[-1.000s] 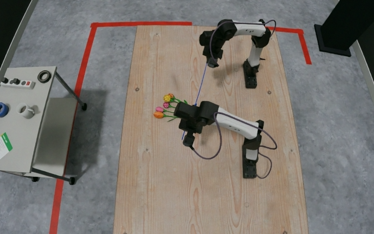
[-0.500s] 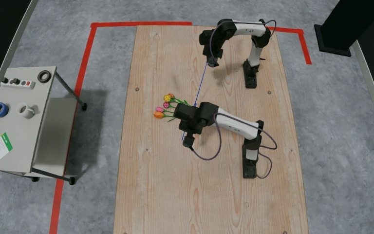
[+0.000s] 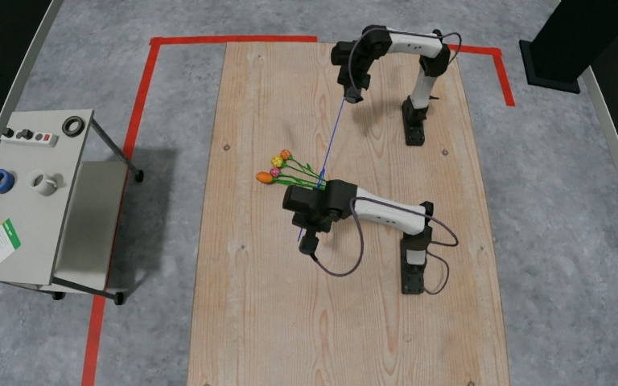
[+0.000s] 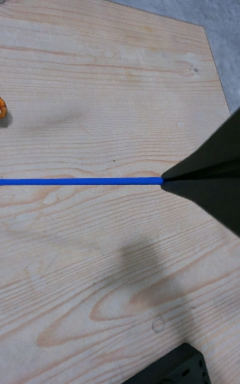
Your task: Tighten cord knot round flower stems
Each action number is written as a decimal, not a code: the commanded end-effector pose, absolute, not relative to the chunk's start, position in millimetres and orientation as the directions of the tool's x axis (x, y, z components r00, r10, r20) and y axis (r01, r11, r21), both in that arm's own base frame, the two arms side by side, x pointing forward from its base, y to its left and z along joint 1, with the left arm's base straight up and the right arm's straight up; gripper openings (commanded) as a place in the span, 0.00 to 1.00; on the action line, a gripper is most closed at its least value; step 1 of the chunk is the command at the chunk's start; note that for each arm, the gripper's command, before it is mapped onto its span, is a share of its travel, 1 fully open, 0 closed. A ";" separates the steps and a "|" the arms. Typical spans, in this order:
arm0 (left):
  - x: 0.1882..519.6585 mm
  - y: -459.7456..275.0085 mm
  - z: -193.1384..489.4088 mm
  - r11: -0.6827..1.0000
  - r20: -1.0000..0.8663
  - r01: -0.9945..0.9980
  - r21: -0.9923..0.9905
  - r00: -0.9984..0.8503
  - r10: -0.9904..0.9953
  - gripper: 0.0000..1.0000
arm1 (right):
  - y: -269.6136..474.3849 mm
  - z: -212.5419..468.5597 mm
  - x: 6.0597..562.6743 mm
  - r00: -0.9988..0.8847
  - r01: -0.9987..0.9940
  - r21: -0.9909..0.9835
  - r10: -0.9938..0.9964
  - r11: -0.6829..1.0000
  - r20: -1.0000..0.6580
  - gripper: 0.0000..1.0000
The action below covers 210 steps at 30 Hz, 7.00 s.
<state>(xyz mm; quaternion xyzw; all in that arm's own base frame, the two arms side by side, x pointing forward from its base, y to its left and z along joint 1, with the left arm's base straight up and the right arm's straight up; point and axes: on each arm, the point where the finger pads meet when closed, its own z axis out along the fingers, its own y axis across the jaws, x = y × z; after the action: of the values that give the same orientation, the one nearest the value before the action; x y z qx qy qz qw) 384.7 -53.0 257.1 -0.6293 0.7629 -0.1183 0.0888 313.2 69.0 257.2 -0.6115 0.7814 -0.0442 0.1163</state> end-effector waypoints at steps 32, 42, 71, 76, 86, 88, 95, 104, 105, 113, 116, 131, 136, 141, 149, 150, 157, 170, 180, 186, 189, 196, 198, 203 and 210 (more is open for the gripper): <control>421.8 85.8 262.3 0.187 -0.008 -0.908 -0.375 -0.199 -0.980 0.00 | -65.9 272.7 270.1 -0.205 -0.920 -0.307 -0.967 0.242 -0.150 0.00; 426.3 111.6 264.8 0.187 -0.030 -0.898 -0.398 -0.191 -0.981 0.00 | -92.2 272.4 267.2 -0.208 -0.915 -0.320 -0.968 0.244 -0.141 0.00; 422.8 110.2 149.9 0.186 -0.047 -0.893 -0.411 -0.183 -0.982 0.00 | -90.7 149.8 268.3 -0.214 -0.913 -0.328 -0.968 0.245 -0.128 0.00; 423.7 109.0 96.4 0.184 -0.033 -0.899 -0.397 -0.186 -0.982 0.00 | -89.7 100.5 269.4 -0.214 -0.916 -0.315 -0.967 0.248 -0.137 0.00; 420.7 110.1 16.0 0.181 -0.025 -0.907 -0.381 -0.186 -0.982 0.00 | -89.5 23.9 268.0 -0.219 -0.920 -0.300 -0.966 0.252 -0.140 0.00; 420.7 110.1 16.0 0.181 -0.025 -0.907 -0.381 -0.186 -0.982 0.00 | -89.5 23.9 268.0 -0.219 -0.920 -0.300 -0.966 0.252 -0.140 0.00; 421.0 111.0 -3.4 0.181 -0.028 -0.906 -0.384 -0.184 -0.982 0.00 | -89.0 3.1 266.9 -0.218 -0.921 -0.297 -0.965 0.252 -0.145 0.00; 424.2 112.1 1.5 0.183 -0.036 -0.900 -0.396 -0.184 -0.982 0.00 | -91.8 10.1 272.9 -0.214 -0.913 -0.325 -0.967 0.249 -0.139 0.00; 424.2 112.1 1.5 0.183 -0.036 -0.900 -0.396 -0.184 -0.982 0.00 | -91.8 10.1 272.9 -0.214 -0.913 -0.325 -0.967 0.249 -0.139 0.00; 426.2 112.5 2.7 0.184 -0.040 -0.896 -0.403 -0.184 -0.982 0.00 | -92.5 9.0 271.7 -0.216 -0.914 -0.321 -0.967 0.249 -0.134 0.00; 426.5 109.3 5.2 0.185 -0.033 -0.895 -0.405 -0.188 -0.982 0.00 | -89.3 4.9 267.5 -0.215 -0.921 -0.301 -0.966 0.249 -0.140 0.00; 419.1 112.1 49.3 0.194 -0.041 -0.873 -0.447 -0.197 -0.980 0.49 | -89.4 32.7 258.3 -0.200 -0.907 -0.345 -0.969 0.240 -0.148 0.27; 407.3 111.9 72.0 0.194 -0.040 -0.880 -0.434 -0.196 -0.980 0.65 | -95.2 58.9 265.6 -0.198 -0.902 -0.361 -0.970 0.237 -0.142 0.65; 406.8 109.6 53.1 0.186 -0.024 -0.896 -0.404 -0.193 -0.981 0.65 | -90.4 49.0 254.7 -0.207 -0.921 -0.304 -0.967 0.244 -0.146 0.65; 406.1 105.2 55.2 0.226 -0.044 -0.883 -0.413 -0.228 -0.973 0.65 | -91.0 44.1 255.1 -0.213 -0.922 -0.298 -0.966 0.247 -0.144 0.65; 405.8 103.8 57.9 0.239 -0.055 -0.876 -0.419 -0.238 -0.970 0.65 | -91.1 44.9 255.3 -0.212 -0.921 -0.301 -0.967 0.247 -0.144 0.65; 407.3 83.5 63.9 0.388 -0.139 -0.810 -0.440 -0.366 -0.920 0.65 | -91.0 44.6 255.4 -0.212 -0.922 -0.300 -0.966 0.247 -0.144 0.65; 377.9 -68.9 79.4 0.919 -0.427 -0.231 -0.319 -0.831 -0.357 0.65 | -91.0 44.6 255.4 -0.212 -0.922 -0.300 -0.966 0.247 -0.144 0.65; 359.2 -167.9 81.1 0.960 -0.487 0.231 -0.158 -0.864 0.127 0.65 | -91.0 44.6 255.4 -0.212 -0.922 -0.300 -0.966 0.247 -0.144 0.65; 344.0 -236.4 88.0 0.844 -0.504 0.534 -0.044 -0.742 0.443 0.65 | -91.0 44.6 255.4 -0.212 -0.922 -0.300 -0.966 0.247 -0.144 0.65; 340.3 -254.0 90.0 0.802 -0.504 0.598 -0.018 -0.698 0.509 0.65 | -91.0 44.6 255.4 -0.212 -0.922 -0.300 -0.966 0.247 -0.144 0.65; 334.4 -288.1 94.5 0.716 -0.505 0.698 0.022 -0.610 0.611 0.65 | -91.0 44.6 255.4 -0.212 -0.922 -0.299 -0.966 0.247 -0.144 0.65; 334.0 -293.0 95.5 0.706 -0.506 0.708 0.026 -0.600 0.620 0.65 | -91.0 44.6 255.4 -0.212 -0.922 -0.299 -0.966 0.247 -0.144 0.65; 336.4 -299.0 103.7 0.710 -0.533 0.704 0.021 -0.593 0.604 0.65 | -91.0 44.6 255.4 -0.212 -0.922 -0.299 -0.966 0.247 -0.144 0.65; 337.0 -297.9 103.7 0.711 -0.533 0.702 0.021 -0.594 0.603 0.65 | -91.0 44.6 255.4 -0.212 -0.922 -0.299 -0.966 0.247 -0.145 0.65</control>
<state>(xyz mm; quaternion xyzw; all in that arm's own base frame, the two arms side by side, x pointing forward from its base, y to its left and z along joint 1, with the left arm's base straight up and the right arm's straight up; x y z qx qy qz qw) 330.5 -295.6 92.7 0.3659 0.8912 -0.0994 0.2490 250.4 -88.0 39.2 -0.6089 0.7765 -0.0654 0.1483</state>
